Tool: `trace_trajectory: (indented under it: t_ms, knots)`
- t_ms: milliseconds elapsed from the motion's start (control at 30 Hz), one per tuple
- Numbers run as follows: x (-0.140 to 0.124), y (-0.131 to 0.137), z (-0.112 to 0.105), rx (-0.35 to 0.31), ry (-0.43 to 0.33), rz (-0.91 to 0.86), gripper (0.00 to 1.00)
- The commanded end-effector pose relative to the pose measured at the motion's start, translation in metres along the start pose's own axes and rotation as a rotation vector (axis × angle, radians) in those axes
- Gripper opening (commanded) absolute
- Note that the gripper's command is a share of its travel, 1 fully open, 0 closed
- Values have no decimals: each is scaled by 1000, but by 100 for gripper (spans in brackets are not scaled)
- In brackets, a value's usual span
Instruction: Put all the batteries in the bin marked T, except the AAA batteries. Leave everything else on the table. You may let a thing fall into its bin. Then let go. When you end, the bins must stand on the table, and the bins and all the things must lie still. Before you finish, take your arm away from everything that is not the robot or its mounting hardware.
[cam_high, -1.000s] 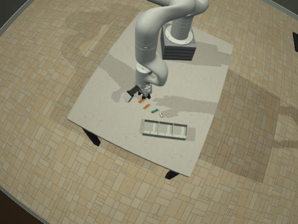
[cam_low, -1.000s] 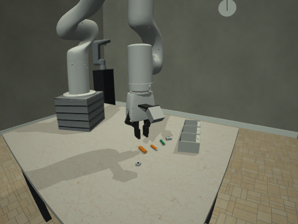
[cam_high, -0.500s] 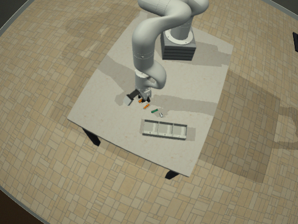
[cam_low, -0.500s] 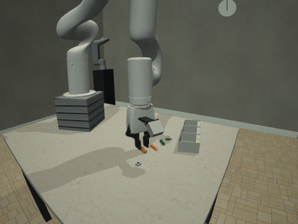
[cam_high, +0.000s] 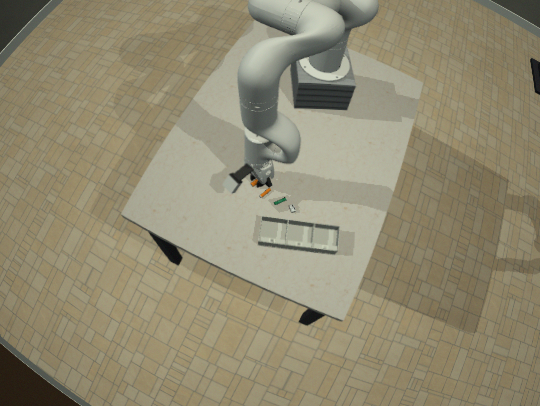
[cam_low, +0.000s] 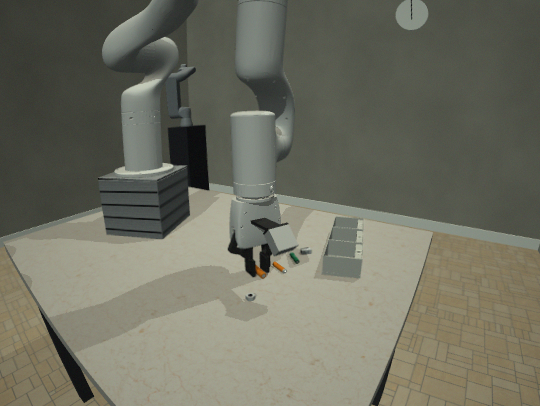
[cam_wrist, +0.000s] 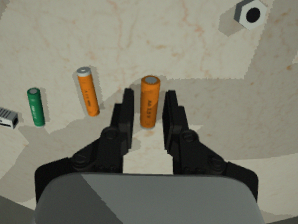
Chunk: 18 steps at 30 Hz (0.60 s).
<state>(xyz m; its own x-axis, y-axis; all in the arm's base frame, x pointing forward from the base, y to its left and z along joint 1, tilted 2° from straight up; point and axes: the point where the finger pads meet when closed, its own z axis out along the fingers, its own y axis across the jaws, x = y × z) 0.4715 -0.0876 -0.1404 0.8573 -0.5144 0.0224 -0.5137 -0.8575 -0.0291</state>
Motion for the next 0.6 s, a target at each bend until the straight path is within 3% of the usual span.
trace_trajectory:
  t_ms: [0,333,367,567]
  knots:
    - [1,0,1,0,2,0,28]
    - [1,0,1,0,2,0,28]
    - [1,0,1,0,2,0,0]
    - [1,0,1,0,2,0,0]
